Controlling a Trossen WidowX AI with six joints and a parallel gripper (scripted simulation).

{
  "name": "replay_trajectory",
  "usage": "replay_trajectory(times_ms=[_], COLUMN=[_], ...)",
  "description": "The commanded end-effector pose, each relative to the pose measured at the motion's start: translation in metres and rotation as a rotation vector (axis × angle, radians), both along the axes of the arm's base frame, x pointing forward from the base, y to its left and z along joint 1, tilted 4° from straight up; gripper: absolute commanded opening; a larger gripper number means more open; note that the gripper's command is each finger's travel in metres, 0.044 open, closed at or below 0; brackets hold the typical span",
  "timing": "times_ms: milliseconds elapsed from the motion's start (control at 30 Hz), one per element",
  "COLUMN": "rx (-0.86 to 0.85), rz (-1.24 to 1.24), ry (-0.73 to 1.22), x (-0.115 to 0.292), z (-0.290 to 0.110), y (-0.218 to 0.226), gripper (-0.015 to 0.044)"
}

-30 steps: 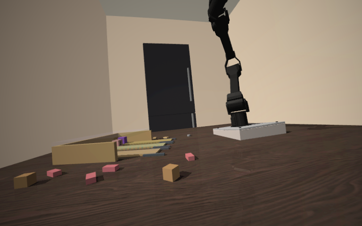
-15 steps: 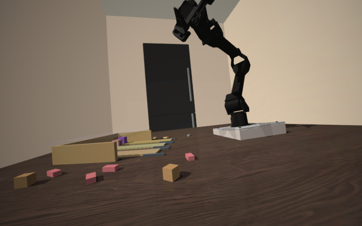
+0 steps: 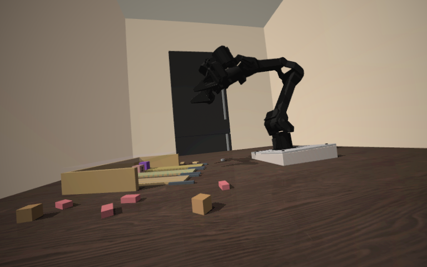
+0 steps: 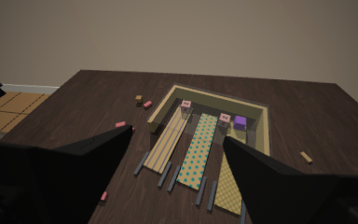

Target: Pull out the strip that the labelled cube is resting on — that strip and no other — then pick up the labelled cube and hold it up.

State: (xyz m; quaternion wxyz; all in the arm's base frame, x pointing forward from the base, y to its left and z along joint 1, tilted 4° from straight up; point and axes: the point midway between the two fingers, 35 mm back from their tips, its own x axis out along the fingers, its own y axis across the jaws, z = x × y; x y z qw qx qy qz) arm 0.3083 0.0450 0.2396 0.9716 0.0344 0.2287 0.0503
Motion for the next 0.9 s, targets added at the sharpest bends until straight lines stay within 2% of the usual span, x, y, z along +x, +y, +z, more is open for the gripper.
replay_trajectory(times_ms=[0,700,867], rx=[-0.150,-0.157,-0.108], rz=[-0.093,-0.097,-0.096], ry=[0.092,0.097,0.225], x=[-0.008,-0.008,0.012], z=[-0.040,-0.042,-0.043], y=[-0.034,-0.036,-0.024], gripper=[0.0400,0.0400,0.0269])
